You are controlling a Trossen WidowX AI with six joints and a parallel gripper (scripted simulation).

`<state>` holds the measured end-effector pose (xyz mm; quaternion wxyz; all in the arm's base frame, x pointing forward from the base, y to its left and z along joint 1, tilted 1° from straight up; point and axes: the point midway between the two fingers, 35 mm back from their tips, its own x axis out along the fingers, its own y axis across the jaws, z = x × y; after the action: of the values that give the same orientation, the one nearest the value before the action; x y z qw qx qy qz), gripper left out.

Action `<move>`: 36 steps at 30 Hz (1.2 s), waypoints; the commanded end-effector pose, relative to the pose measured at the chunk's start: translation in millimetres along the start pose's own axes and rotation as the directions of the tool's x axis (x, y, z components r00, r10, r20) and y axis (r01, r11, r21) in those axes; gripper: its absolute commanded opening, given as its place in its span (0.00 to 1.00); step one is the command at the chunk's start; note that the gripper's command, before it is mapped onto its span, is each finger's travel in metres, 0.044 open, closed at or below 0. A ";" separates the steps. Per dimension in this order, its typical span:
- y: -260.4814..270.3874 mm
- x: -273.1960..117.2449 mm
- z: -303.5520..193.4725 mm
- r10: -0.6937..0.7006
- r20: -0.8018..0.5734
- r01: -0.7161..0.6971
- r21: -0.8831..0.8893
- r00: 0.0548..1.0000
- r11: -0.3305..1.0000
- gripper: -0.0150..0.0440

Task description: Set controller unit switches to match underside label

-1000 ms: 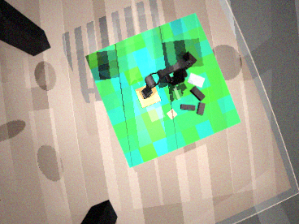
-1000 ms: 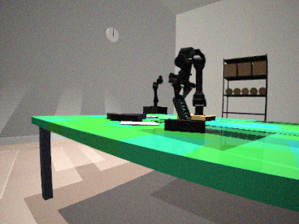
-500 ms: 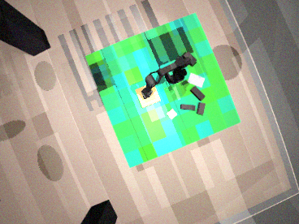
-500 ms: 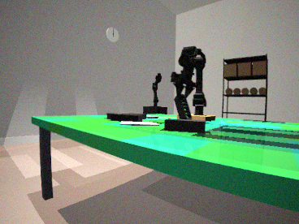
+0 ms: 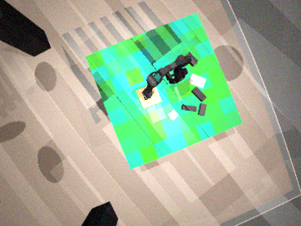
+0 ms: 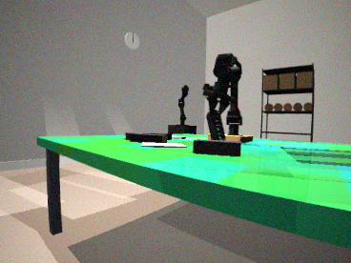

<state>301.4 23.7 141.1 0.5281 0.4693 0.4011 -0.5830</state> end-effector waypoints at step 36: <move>0.9 -7.2 -33.0 -0.004 -0.098 0.004 0.000 0.995 1.000 0.82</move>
<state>305.0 51.1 143.9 0.5130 0.4935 0.4206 -0.5626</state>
